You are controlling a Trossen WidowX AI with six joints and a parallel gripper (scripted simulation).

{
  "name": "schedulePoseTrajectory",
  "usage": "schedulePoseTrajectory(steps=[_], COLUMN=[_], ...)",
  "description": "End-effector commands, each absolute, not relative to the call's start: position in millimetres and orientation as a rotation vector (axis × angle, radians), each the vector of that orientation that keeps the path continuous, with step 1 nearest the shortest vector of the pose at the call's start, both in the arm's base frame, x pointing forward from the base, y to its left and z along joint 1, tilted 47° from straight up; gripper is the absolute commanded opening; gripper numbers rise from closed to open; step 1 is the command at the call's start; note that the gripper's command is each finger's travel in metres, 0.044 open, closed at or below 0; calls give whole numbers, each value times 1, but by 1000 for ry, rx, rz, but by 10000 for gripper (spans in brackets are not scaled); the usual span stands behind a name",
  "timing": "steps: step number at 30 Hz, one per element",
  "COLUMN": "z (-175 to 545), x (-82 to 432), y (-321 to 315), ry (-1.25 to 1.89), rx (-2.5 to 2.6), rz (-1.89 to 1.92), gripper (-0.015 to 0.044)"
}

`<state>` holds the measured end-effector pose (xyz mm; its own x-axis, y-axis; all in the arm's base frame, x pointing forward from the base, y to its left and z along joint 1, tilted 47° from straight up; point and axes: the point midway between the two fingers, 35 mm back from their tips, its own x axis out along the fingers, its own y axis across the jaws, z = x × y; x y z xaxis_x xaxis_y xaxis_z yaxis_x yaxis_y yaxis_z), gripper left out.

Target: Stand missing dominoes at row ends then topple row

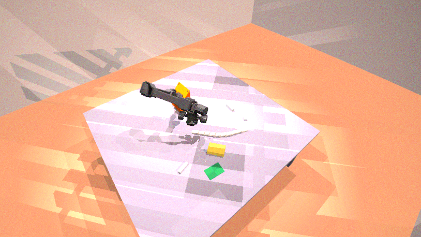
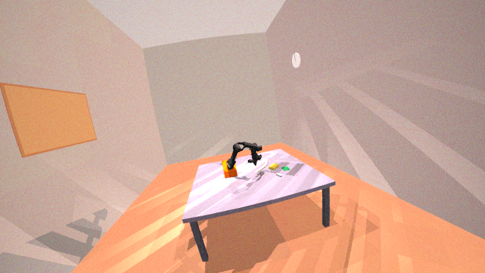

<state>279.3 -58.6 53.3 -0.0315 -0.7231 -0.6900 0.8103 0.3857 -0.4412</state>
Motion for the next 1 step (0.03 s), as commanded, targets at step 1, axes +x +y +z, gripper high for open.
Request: schedulePoseTrajectory(steps=[1], z=[54], x=[280], y=[-58], ry=[1022], rx=[109], rz=[-1235], gripper=[0])
